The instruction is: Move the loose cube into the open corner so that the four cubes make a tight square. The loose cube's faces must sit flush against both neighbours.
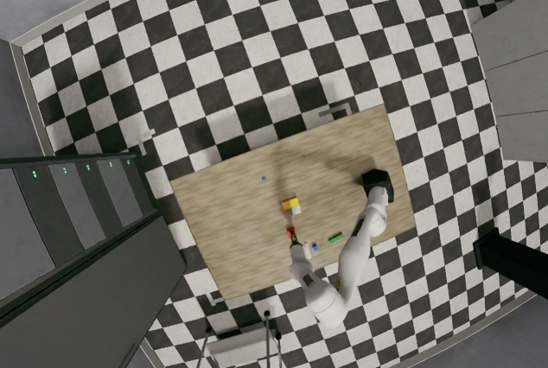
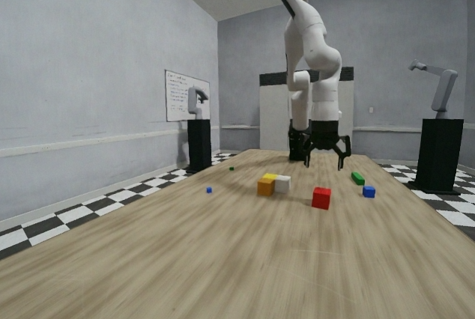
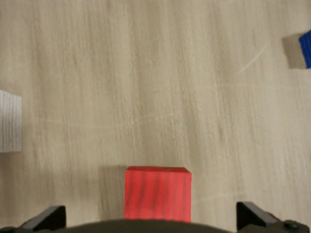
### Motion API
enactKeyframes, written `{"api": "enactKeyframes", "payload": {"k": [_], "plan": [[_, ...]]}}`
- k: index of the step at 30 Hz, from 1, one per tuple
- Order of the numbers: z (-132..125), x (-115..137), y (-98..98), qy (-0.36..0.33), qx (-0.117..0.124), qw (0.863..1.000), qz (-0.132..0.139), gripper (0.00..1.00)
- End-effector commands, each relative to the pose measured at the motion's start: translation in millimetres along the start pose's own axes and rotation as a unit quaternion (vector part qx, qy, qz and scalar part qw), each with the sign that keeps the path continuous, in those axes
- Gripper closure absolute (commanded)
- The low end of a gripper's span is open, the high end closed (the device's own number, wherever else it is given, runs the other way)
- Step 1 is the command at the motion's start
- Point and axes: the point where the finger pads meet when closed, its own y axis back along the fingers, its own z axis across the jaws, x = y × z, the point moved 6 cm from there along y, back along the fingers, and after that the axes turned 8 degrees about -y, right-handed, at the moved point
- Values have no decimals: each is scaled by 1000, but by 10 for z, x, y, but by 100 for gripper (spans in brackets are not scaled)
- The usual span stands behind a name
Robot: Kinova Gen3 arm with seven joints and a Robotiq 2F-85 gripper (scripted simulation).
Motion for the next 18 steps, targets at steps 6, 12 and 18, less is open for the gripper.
{"api": "enactKeyframes", "payload": {"k": [6, 12, 18], "plan": [[36, 20, 9, -140, 3, 990, -16, 0], [37, 16, 11, -259, 1, 966, -16, 0], [38, 9, 15, -368, -2, 930, -17, 0]]}}
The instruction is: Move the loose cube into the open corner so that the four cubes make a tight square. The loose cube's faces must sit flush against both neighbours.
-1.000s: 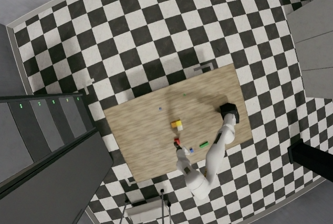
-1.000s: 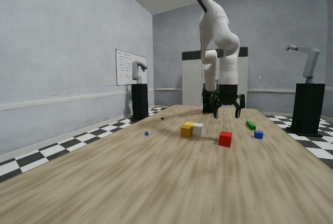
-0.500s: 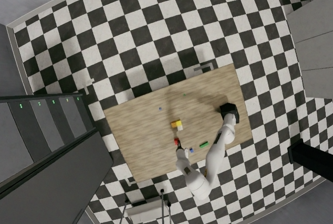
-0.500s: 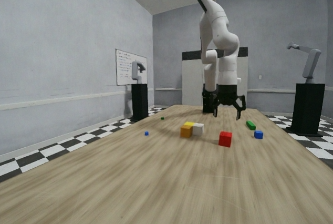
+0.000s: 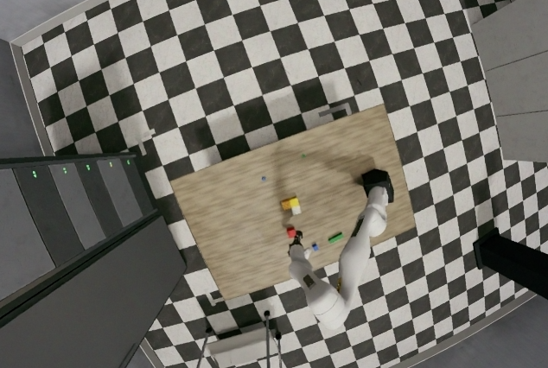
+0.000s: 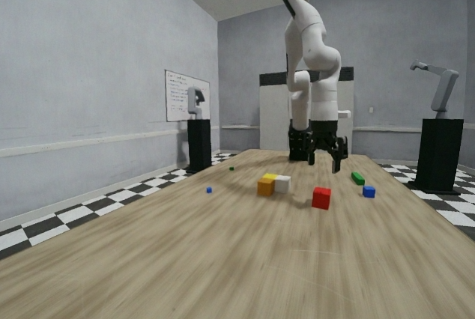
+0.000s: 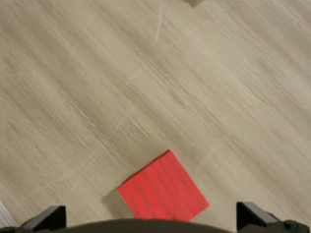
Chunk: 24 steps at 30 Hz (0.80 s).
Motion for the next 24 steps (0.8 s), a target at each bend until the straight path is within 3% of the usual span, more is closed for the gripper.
{"api": "enactKeyframes", "payload": {"k": [1, 8, 19, 21, 24], "plan": [[24, 54, 13, -70, -7, 997, -17, 0], [29, 50, 17, -156, -9, 988, -17, 0], [40, 42, 26, -310, -14, 951, -16, 0], [40, 42, 26, -310, -14, 951, -16, 0], [42, 40, 28, -342, -15, 939, -16, 0]]}}
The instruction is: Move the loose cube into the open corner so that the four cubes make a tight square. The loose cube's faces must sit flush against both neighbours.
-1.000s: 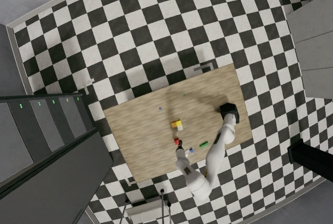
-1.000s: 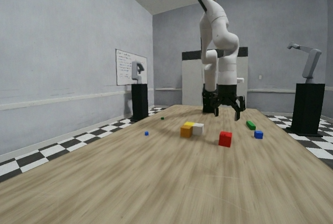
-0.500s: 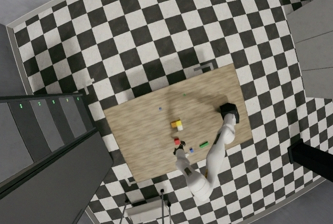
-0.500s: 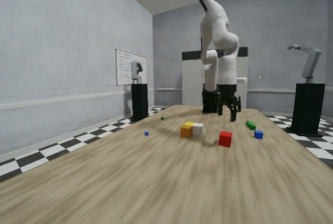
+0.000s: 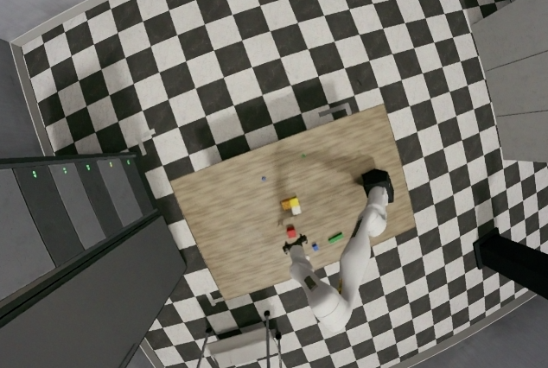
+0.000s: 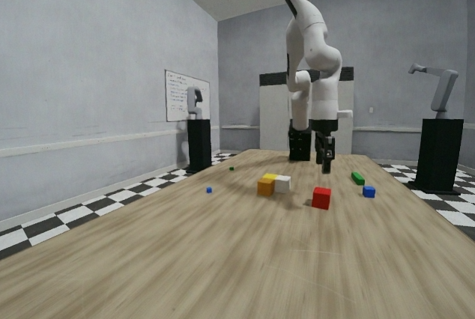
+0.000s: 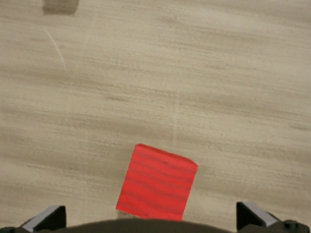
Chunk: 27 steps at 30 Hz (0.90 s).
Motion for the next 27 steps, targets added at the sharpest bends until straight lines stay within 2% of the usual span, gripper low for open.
{"api": "enactKeyframes", "payload": {"k": [1, 12, 27], "plan": [[-13, 54, 12, -36, -10, 999, -5, 0], [-4, 54, 19, -122, -12, 992, -4, 0], [1, 54, 22, -160, -13, 987, -3, 0]]}}
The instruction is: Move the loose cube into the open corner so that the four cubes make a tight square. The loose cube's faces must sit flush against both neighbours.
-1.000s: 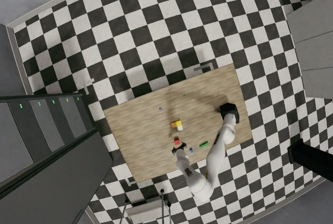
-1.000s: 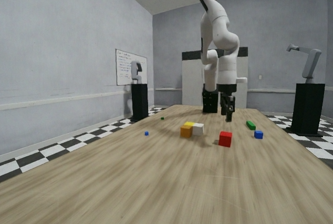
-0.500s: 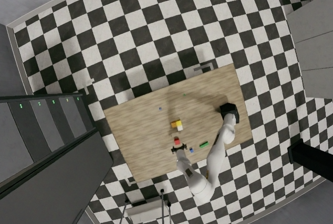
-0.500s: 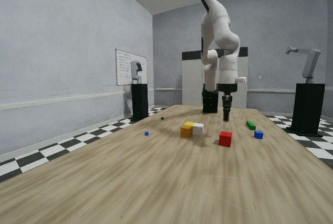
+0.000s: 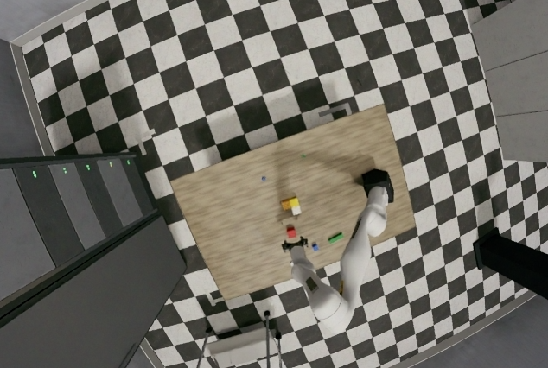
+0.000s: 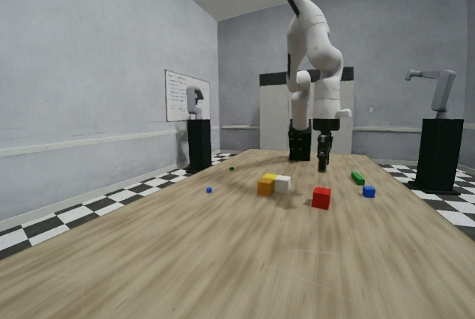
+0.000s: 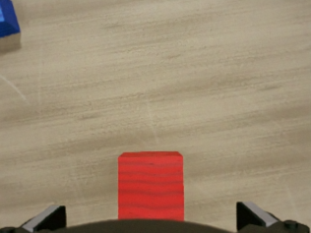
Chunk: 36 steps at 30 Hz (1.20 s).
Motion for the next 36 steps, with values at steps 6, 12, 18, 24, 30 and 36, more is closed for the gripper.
{"api": "enactKeyframes", "payload": {"k": [6, 12, 18, 24, 30, 36], "plan": [[-3, 13, 7, -3, -1, 1000, 1, 0], [-3, 13, 7, -3, -1, 1000, 1, 20], [-3, 13, 7, -3, -1, 1000, 1, 20], [-3, 13, 7, -3, -1, 1000, 1, 20], [-3, 13, 7, -3, -1, 1000, 1, 20], [-3, 13, 7, -3, -1, 1000, 1, 20]]}}
